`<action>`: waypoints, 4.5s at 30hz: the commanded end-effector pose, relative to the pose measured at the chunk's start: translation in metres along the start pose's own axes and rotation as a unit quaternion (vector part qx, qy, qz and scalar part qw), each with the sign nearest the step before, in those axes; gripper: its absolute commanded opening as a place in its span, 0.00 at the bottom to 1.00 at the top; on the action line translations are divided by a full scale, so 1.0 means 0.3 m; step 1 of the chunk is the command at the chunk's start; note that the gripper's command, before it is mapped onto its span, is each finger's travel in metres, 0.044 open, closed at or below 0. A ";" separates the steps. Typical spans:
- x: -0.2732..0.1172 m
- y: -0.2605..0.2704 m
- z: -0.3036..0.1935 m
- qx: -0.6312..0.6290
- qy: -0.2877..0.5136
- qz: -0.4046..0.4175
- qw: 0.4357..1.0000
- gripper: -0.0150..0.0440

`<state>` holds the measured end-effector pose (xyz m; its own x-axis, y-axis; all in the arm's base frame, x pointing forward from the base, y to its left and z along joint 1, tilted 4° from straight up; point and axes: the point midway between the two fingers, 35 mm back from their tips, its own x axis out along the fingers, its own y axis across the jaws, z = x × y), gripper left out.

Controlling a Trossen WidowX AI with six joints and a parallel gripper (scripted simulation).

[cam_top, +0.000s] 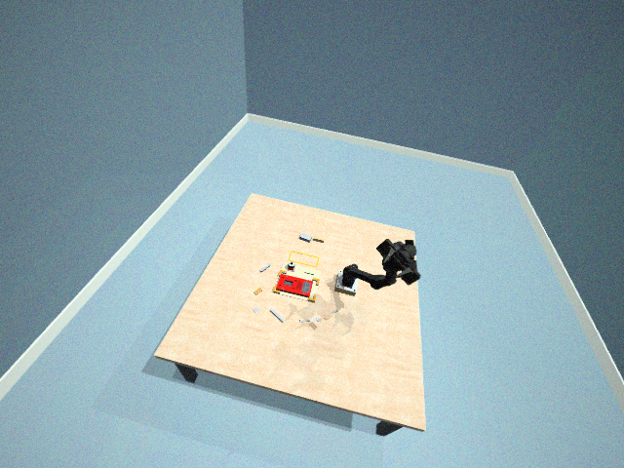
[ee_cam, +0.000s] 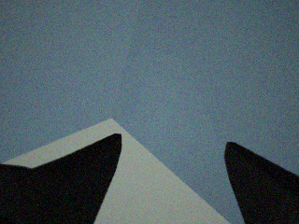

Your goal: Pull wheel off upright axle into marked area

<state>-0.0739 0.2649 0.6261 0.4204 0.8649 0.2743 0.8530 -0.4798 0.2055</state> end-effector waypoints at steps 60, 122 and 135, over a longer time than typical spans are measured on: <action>-0.279 1.565 0.255 0.797 0.350 0.115 0.479 0.76; -0.644 1.318 2.004 0.498 0.295 0.726 -0.372 0.76; -0.673 1.298 2.123 0.498 0.295 0.726 -0.372 0.76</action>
<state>0.3732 -0.0032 0.0712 0.0082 0.0628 -0.9980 -0.0987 0.9932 0.0616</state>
